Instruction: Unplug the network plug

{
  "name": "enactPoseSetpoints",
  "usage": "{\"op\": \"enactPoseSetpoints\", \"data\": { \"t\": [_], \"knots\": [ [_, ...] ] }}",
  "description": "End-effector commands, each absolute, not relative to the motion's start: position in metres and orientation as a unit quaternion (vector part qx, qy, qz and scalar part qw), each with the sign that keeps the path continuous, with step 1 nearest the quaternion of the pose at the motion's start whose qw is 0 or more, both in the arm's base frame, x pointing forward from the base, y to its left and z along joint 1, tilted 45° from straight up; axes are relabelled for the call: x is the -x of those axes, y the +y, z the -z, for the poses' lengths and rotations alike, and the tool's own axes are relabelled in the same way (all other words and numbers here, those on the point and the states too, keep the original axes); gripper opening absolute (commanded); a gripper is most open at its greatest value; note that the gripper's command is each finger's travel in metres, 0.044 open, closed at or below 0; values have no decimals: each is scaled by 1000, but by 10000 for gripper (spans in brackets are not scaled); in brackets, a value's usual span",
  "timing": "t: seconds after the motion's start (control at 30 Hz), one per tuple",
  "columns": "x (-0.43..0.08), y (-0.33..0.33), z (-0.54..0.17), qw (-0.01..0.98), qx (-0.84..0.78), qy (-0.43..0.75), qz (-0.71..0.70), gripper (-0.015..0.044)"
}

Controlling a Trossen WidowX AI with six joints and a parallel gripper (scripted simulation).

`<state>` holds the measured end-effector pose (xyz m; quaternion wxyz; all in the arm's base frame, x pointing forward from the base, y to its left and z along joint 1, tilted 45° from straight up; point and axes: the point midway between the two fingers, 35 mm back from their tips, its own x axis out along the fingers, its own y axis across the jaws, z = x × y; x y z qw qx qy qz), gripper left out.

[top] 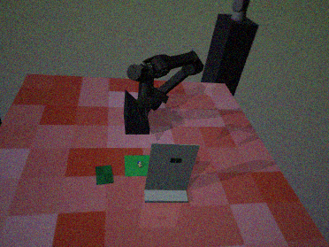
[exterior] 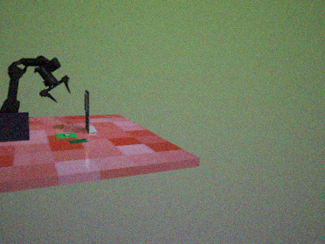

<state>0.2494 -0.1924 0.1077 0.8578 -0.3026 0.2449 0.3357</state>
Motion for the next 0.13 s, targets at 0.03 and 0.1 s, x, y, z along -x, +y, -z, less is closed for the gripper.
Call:
{"op": "enactPoseSetpoints", "data": {
  "t": [0.03, 0.1],
  "knots": [
    [-250, -192, -108, 858, 303, 242, -336, 440],
    [-250, -192, -108, 858, 303, 242, -336, 440]
  ]
}}
